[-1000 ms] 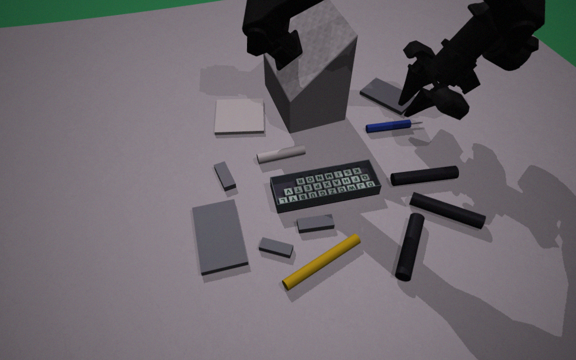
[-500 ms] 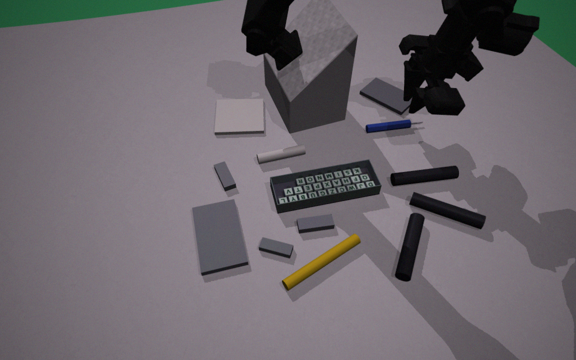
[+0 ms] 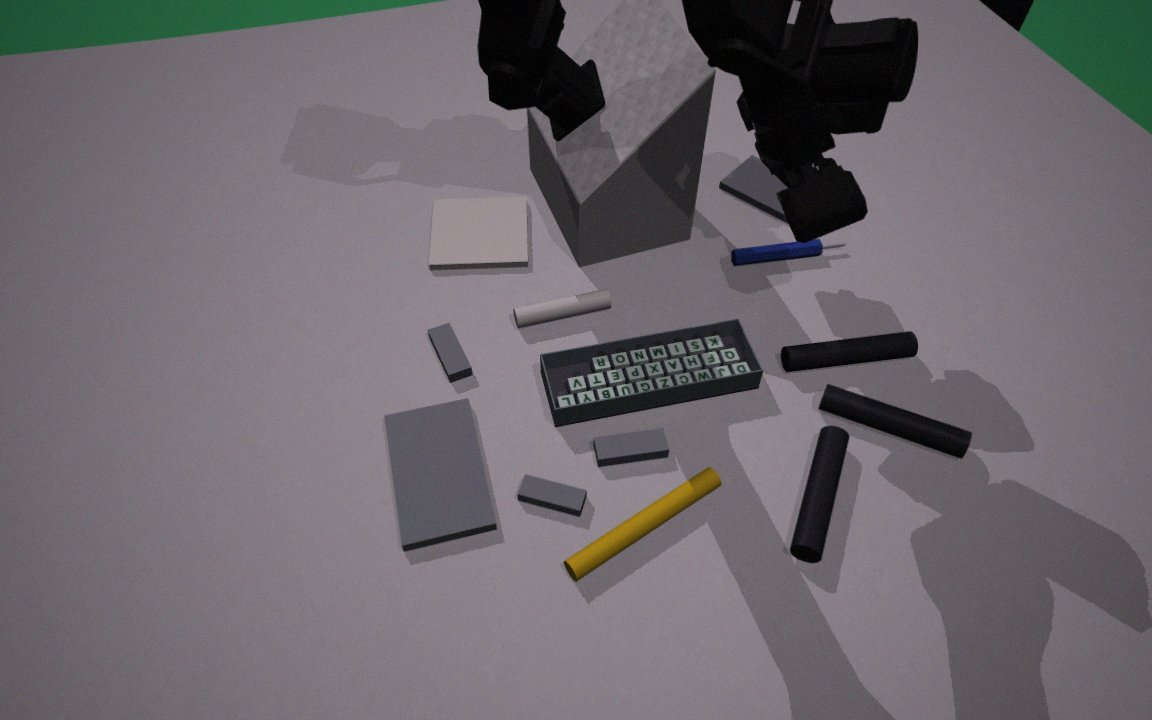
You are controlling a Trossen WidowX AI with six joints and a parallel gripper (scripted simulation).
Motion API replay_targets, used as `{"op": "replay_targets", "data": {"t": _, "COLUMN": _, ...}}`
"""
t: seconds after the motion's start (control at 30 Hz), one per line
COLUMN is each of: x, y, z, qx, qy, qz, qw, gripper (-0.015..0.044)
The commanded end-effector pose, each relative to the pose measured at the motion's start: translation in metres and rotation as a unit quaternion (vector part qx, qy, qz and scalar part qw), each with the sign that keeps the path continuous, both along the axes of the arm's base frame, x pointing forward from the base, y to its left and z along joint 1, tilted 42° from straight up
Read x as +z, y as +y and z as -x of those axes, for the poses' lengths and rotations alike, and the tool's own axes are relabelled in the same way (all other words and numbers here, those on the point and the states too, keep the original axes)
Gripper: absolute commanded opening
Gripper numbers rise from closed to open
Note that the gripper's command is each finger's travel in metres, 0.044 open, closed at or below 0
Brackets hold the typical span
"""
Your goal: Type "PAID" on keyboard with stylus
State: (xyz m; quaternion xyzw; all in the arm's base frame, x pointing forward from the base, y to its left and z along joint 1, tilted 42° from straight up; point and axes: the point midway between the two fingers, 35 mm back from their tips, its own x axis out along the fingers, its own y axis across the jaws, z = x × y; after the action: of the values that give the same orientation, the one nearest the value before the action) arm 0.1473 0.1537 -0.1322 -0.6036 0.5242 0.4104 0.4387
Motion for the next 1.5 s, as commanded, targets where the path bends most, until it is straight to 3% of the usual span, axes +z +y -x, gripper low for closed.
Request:
{"op": "replay_targets", "data": {"t": 0.0, "x": 0.008, "y": -0.006, "z": 0.003, "qx": 0.018, "qy": -0.011, "qz": -0.049, "qw": 0.999, "gripper": 0.015}}
{"op": "replay_targets", "data": {"t": 1.47, "x": -0.007, "y": -0.02, "z": -0.001, "qx": 0.018, "qy": -0.011, "qz": -0.048, "qw": 0.999, "gripper": 0.015}}
